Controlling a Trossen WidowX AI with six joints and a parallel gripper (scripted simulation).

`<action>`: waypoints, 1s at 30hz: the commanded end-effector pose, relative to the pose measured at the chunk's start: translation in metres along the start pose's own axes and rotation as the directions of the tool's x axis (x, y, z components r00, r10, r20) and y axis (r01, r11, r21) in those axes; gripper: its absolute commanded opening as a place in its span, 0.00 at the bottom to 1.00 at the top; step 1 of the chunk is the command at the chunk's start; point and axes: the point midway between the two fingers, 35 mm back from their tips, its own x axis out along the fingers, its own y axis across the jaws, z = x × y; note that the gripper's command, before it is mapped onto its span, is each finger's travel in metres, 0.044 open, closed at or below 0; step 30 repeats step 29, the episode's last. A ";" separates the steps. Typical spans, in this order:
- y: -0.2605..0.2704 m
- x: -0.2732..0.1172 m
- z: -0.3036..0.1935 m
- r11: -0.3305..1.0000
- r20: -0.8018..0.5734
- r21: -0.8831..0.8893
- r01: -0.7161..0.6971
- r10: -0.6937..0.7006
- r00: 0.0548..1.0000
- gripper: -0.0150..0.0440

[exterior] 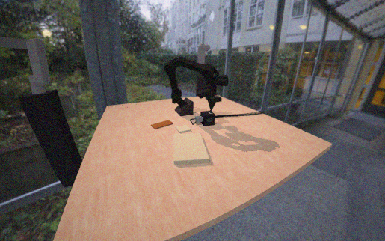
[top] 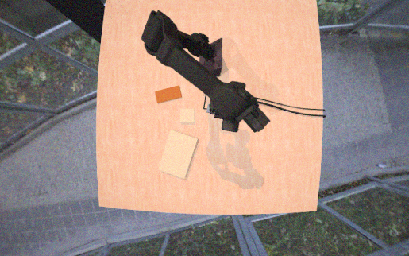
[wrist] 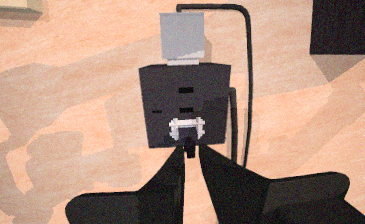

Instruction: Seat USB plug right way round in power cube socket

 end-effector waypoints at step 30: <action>0.000 -0.011 -0.001 1.000 -0.001 0.000 0.000 0.000 1.000 0.42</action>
